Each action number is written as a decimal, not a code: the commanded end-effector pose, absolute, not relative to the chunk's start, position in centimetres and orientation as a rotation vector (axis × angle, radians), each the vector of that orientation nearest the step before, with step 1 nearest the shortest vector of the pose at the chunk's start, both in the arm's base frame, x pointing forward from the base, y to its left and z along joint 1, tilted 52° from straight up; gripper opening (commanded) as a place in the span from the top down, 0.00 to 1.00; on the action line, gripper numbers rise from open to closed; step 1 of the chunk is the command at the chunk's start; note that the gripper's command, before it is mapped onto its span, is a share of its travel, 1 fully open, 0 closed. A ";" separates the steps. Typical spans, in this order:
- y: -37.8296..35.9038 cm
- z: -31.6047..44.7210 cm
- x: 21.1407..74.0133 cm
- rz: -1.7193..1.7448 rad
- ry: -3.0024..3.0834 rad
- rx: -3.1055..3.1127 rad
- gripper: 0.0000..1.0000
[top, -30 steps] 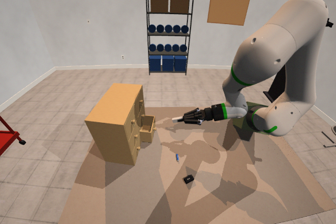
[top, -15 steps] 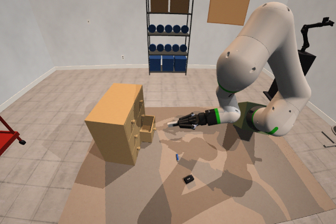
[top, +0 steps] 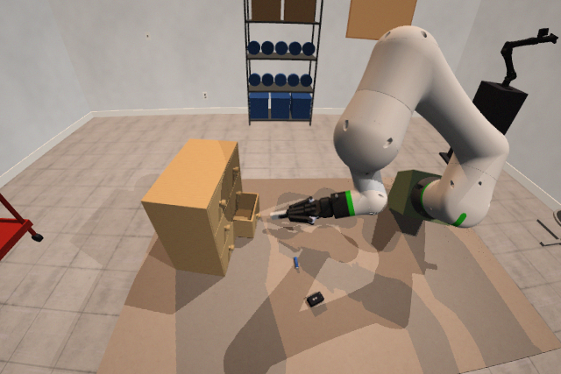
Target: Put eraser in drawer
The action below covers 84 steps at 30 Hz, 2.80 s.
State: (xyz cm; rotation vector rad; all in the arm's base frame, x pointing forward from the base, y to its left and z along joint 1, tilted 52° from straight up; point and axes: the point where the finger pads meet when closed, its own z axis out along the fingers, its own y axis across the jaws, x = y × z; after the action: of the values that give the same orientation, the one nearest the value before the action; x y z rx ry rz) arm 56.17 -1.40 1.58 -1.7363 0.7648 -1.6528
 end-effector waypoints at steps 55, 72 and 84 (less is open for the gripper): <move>-1.5 1.7 57.5 -1.654 0.766 -1.736 1.00; -2.0 2.1 59.6 -1.654 0.766 -1.736 1.00; -2.5 2.5 61.7 -1.654 0.766 -1.736 1.00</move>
State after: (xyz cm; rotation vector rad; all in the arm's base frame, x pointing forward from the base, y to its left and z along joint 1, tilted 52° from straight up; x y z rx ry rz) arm 61.24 -2.38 2.44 -1.7356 0.7656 -1.6538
